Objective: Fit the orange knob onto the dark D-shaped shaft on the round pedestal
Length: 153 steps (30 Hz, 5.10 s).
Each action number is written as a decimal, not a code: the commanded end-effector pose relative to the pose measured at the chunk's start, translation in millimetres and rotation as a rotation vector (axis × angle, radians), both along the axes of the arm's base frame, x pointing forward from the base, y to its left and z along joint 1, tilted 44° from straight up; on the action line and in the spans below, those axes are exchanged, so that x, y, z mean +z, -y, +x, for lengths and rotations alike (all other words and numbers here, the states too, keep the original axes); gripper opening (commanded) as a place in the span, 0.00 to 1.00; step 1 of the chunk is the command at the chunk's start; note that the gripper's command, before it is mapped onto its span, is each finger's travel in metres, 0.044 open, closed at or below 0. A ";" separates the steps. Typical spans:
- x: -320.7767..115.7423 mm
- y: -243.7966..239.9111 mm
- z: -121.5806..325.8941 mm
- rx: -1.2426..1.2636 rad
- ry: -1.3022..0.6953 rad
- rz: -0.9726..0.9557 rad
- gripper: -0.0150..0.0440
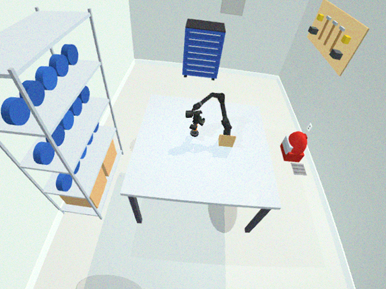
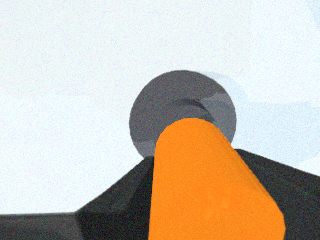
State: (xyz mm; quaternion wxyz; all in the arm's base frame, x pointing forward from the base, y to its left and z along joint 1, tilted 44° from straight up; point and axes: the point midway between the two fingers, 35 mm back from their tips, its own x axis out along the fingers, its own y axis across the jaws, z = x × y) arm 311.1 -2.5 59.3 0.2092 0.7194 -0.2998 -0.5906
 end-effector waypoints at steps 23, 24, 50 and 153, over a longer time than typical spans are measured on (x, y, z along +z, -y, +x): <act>1.7 0.4 0.1 -1.267 1.191 0.216 0.25; 1.9 0.2 0.0 -1.317 1.237 0.224 0.25; -1.9 1.0 -3.5 -2.146 2.013 0.366 0.25; -2.9 2.5 -1.6 -2.450 2.297 0.419 0.25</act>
